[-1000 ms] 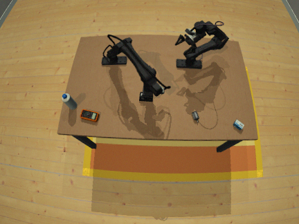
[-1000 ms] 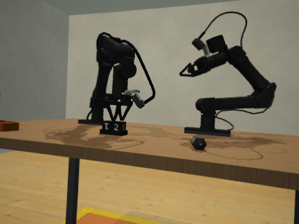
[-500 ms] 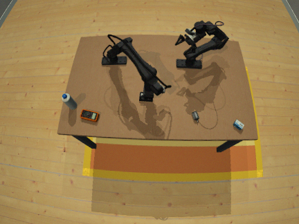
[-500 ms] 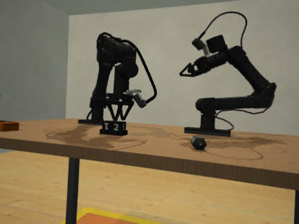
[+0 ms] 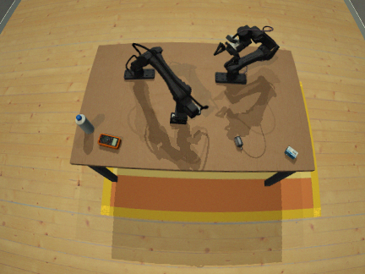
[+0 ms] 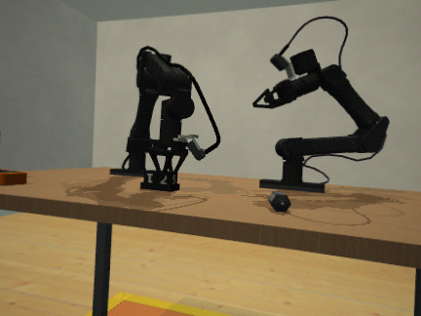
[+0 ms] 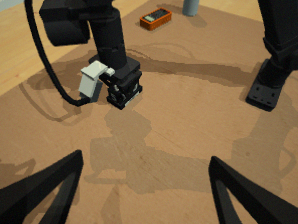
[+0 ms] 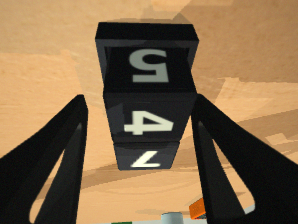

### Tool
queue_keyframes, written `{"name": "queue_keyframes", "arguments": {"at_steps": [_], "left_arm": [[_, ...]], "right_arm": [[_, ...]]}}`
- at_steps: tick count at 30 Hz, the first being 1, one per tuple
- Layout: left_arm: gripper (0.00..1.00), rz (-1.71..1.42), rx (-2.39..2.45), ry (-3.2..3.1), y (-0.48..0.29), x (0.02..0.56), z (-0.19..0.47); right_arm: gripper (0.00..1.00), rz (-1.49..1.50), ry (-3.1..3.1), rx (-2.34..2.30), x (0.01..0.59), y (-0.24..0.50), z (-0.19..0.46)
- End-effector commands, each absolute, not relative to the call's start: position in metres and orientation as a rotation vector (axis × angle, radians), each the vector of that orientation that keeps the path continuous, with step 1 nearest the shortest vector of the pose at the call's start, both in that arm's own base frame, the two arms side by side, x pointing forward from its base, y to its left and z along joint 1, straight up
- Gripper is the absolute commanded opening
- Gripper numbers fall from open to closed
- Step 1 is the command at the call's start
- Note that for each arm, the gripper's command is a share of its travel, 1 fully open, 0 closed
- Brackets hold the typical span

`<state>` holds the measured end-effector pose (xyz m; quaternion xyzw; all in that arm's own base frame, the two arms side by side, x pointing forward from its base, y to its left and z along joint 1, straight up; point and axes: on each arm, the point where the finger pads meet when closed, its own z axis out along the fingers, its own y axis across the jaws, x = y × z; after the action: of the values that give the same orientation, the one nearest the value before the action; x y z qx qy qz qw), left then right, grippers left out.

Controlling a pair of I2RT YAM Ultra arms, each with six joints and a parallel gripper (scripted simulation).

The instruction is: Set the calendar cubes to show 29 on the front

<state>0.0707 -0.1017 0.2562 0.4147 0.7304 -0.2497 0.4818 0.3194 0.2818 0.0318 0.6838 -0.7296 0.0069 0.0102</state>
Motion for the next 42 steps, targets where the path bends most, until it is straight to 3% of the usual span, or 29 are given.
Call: {"name": "queue_keyframes", "arguments": {"at_steps": [1, 11, 12, 19, 31, 33, 35, 36, 37, 40, 42], "left_arm": [[1.00, -0.616, 0.985, 1.761, -0.099, 0.072, 0.266], [1.00, -0.616, 0.985, 1.761, -0.099, 0.072, 0.266], [1.00, -0.616, 0.985, 1.761, -0.099, 0.072, 0.266], [1.00, -0.616, 0.985, 1.761, -0.099, 0.072, 0.266], [1.00, -0.616, 0.985, 1.761, -0.099, 0.072, 0.266], [1.00, -0.616, 0.985, 1.761, -0.099, 0.072, 0.266], [1.00, -0.616, 0.985, 1.761, -0.099, 0.072, 0.266], [1.00, -0.616, 0.985, 1.761, -0.099, 0.072, 0.266], [1.00, -0.616, 0.985, 1.761, -0.099, 0.072, 0.266], [1.00, -0.616, 0.985, 1.761, -0.099, 0.072, 0.266], [1.00, -0.616, 0.985, 1.761, -0.099, 0.072, 0.266]], "right_arm": [[0.64, 0.000, -2.298, 2.159, 0.320, 0.292, 0.030], [0.64, 0.000, -2.308, 2.168, 0.321, 0.293, 0.029], [0.55, 0.000, -2.308, 2.168, 0.321, 0.293, 0.029], [0.51, 0.001, -2.312, 2.171, 0.323, 0.290, 0.032], [0.34, 0.001, -2.308, 2.176, 0.324, 0.286, 0.032], [0.11, 0.001, -2.308, 2.176, 0.324, 0.286, 0.032], [0.11, 0.001, -2.308, 2.176, 0.324, 0.286, 0.032], [0.00, 0.001, -2.310, 2.174, 0.324, 0.286, 0.032], [0.00, 0.001, -2.310, 2.174, 0.324, 0.286, 0.032], [0.34, 0.001, -2.299, 2.164, 0.322, 0.284, 0.038], [0.35, 0.001, -2.307, 2.172, 0.324, 0.286, 0.052]]}}
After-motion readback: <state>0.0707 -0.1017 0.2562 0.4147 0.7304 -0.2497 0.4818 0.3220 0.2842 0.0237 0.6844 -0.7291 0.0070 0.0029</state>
